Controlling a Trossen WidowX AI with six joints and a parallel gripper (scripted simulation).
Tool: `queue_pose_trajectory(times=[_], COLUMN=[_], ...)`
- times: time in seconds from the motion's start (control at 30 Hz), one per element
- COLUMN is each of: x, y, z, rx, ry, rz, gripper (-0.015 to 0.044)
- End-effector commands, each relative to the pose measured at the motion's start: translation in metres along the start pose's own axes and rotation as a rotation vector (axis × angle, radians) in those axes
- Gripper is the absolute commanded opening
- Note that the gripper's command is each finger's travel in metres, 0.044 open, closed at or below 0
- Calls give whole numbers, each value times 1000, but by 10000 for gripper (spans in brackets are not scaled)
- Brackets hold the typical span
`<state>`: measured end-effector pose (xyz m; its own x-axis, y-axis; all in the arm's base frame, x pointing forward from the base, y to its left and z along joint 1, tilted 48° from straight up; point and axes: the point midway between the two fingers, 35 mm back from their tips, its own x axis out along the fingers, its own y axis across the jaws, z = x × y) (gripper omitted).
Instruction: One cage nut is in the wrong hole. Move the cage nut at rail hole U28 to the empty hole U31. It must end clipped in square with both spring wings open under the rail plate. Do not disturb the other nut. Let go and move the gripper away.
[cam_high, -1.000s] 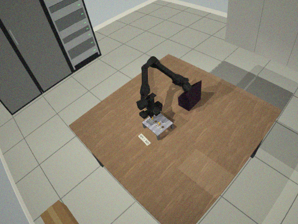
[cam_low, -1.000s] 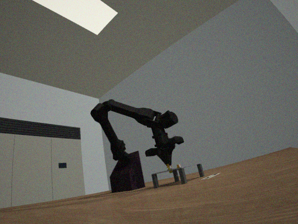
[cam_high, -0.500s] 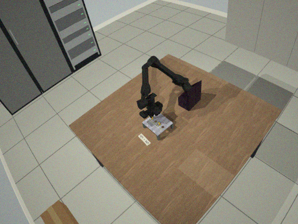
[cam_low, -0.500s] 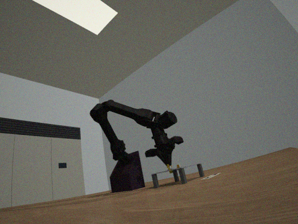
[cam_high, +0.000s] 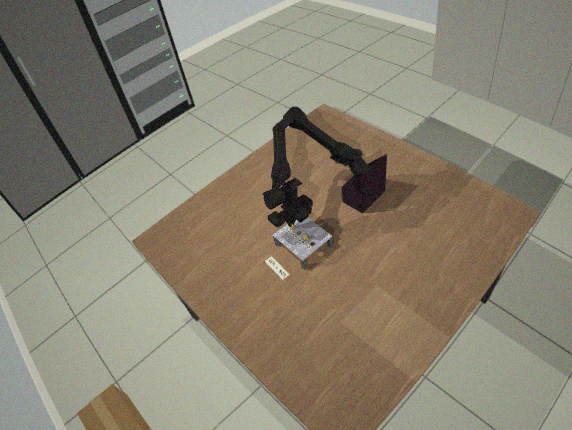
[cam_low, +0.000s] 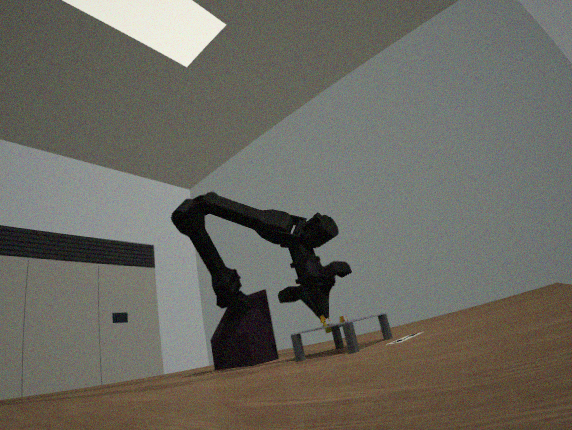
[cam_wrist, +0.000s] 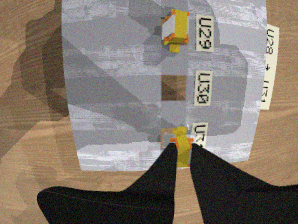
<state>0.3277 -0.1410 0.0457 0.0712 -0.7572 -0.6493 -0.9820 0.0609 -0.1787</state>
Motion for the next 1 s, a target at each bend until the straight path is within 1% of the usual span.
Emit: queue_pose_trajectory(times=[0.0, 0.97], x=[0, 0], y=[1, 2], z=[0, 0], rx=[-6, -6], ry=[2, 2], rz=[-5, -19], gripper=[23, 23])
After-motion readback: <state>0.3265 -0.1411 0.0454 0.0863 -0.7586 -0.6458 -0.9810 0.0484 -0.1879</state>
